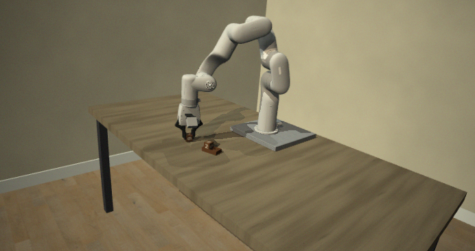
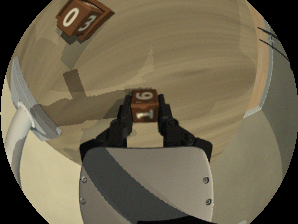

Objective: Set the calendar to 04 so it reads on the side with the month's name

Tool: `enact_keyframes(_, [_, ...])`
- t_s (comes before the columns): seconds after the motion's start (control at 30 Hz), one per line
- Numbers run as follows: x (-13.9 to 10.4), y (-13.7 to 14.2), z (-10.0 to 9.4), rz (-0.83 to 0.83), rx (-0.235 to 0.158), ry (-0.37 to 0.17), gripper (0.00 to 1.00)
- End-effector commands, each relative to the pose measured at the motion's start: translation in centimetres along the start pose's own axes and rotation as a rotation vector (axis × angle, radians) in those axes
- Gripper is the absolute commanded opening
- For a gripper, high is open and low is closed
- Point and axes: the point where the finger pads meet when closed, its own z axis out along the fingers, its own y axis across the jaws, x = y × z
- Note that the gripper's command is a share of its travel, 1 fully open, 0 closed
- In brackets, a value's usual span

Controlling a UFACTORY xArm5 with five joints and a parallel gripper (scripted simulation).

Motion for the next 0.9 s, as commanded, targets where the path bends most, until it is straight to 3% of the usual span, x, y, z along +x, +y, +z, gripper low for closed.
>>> enact_keyframes(0.0, [0.0,0.13,-0.1,0.0,-0.003,0.0,0.29])
enact_keyframes(0.87, [0.0,0.13,0.24,-0.001,-0.004,0.0,0.29])
